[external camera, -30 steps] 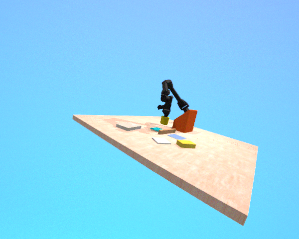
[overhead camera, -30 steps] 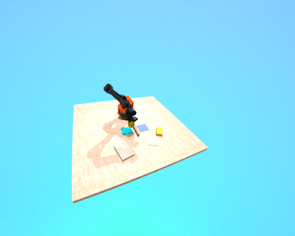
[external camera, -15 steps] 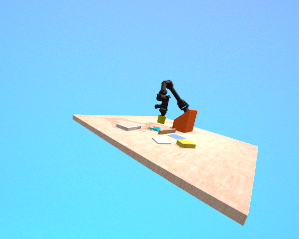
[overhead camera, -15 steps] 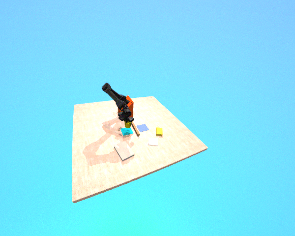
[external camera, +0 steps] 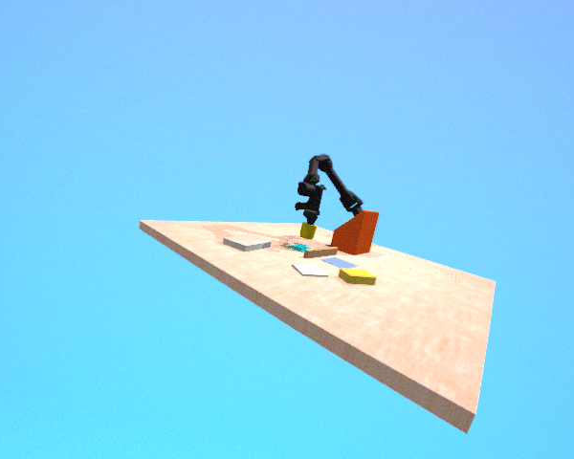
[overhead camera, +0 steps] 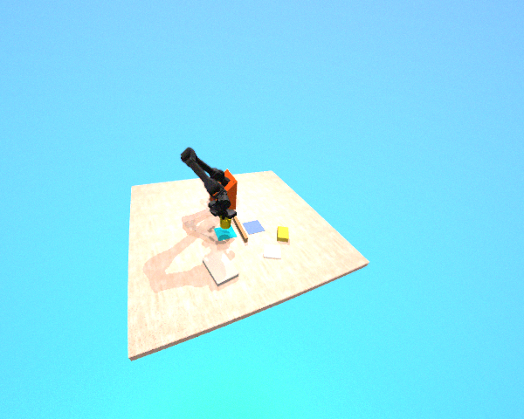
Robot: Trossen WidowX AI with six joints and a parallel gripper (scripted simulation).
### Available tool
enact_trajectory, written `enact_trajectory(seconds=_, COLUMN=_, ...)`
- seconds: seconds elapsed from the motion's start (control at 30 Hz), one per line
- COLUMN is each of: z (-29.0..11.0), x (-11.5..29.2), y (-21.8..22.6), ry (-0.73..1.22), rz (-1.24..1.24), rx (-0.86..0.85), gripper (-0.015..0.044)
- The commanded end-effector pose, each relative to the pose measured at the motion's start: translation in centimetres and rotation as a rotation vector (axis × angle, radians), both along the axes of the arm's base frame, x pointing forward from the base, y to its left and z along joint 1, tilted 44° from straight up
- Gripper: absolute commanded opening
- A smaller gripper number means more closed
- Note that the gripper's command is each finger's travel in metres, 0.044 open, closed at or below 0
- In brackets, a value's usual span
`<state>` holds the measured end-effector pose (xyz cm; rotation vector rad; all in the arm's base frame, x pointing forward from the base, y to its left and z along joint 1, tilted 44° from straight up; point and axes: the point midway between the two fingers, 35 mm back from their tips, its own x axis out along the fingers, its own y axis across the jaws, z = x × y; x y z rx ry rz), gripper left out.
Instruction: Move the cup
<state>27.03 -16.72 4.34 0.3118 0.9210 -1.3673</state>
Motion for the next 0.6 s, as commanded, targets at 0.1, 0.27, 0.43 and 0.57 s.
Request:
enact_trajectory(seconds=0.1, z=-1.0, x=-0.4, y=-0.8, ry=0.015, rz=0.002, rx=0.002, gripper=0.0000)
enact_trajectory(seconds=0.27, z=-1.5, x=-0.4, y=-1.3, ry=0.015, rz=0.002, rx=0.002, gripper=0.0000)
enact_trajectory(seconds=0.43, z=-2.0, x=-0.5, y=-1.8, ry=0.016, rz=0.002, rx=0.001, gripper=0.0000)
enact_trajectory(seconds=0.57, z=-2.4, x=-0.6, y=-2.2, ry=0.016, rz=0.002, rx=0.001, gripper=0.0000)
